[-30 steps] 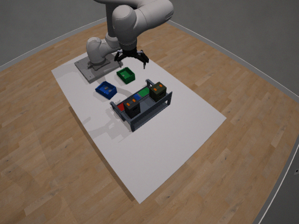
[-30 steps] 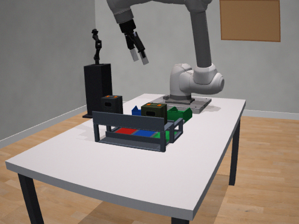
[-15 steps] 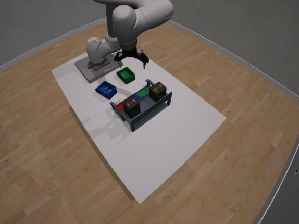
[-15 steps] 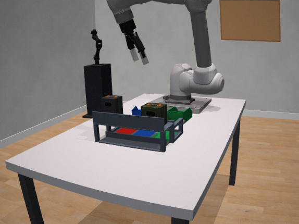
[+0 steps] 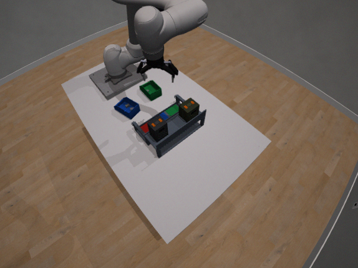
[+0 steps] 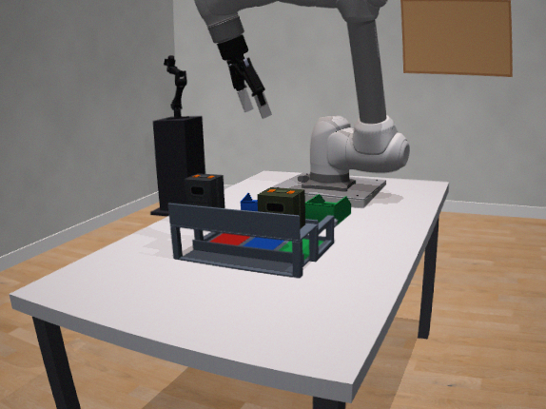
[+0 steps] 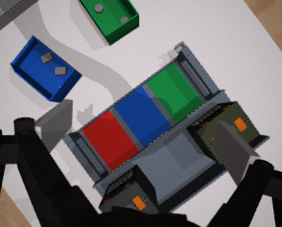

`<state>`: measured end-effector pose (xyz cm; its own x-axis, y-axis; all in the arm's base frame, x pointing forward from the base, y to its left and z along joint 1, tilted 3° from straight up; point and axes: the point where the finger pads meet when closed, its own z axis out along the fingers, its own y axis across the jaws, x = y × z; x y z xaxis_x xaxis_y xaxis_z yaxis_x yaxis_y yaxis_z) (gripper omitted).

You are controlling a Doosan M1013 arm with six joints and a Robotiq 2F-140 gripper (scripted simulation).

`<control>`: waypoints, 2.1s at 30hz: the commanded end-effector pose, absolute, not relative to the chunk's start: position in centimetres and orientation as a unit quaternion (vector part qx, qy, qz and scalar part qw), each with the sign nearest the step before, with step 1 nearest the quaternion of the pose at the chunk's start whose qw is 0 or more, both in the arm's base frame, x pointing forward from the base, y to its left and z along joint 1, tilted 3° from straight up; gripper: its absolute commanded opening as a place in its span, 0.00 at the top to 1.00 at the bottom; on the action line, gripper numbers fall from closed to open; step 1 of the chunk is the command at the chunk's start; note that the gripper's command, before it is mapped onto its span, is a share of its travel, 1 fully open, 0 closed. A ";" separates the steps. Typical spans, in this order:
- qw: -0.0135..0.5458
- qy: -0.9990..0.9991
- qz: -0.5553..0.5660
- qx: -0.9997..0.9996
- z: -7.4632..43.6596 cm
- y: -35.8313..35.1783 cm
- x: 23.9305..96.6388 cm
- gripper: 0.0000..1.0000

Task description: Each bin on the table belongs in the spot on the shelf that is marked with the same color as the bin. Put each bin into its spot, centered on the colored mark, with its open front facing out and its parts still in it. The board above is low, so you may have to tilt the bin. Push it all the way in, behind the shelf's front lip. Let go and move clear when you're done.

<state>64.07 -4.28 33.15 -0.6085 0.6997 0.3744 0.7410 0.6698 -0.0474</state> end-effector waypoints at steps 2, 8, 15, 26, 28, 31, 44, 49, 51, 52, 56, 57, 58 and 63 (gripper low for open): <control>0.184 -0.895 -0.056 -0.402 33.2 -4.3 64.1 0.00; 0.184 -0.895 -0.056 -0.402 33.2 -4.3 64.1 0.00; 0.184 -0.895 -0.056 -0.402 33.2 -4.3 64.1 0.00; 0.172 -0.906 -0.055 -0.382 32.2 -3.4 62.2 0.00; 0.172 -0.906 -0.055 -0.382 32.2 -3.4 62.2 0.00; 0.163 -0.914 -0.054 -0.367 31.5 -2.8 60.9 0.00; 0.110 -0.957 -0.044 -0.264 26.2 0.3 51.9 0.00; 0.090 -0.971 -0.039 -0.220 23.8 1.3 48.0 0.00; 0.080 -0.976 -0.036 -0.198 22.6 1.7 46.1 0.00; 0.075 -0.979 -0.034 -0.187 22.0 1.9 45.1 0.00; 0.057 -0.987 -0.028 -0.144 19.6 2.4 41.6 0.00; 0.053 -0.989 -0.026 -0.135 19.1 2.6 40.7 0.00; 0.050 -0.991 -0.025 -0.125 18.5 2.7 39.9 0.00; 0.040 -0.994 -0.021 -0.100 17.1 2.9 37.8 0.00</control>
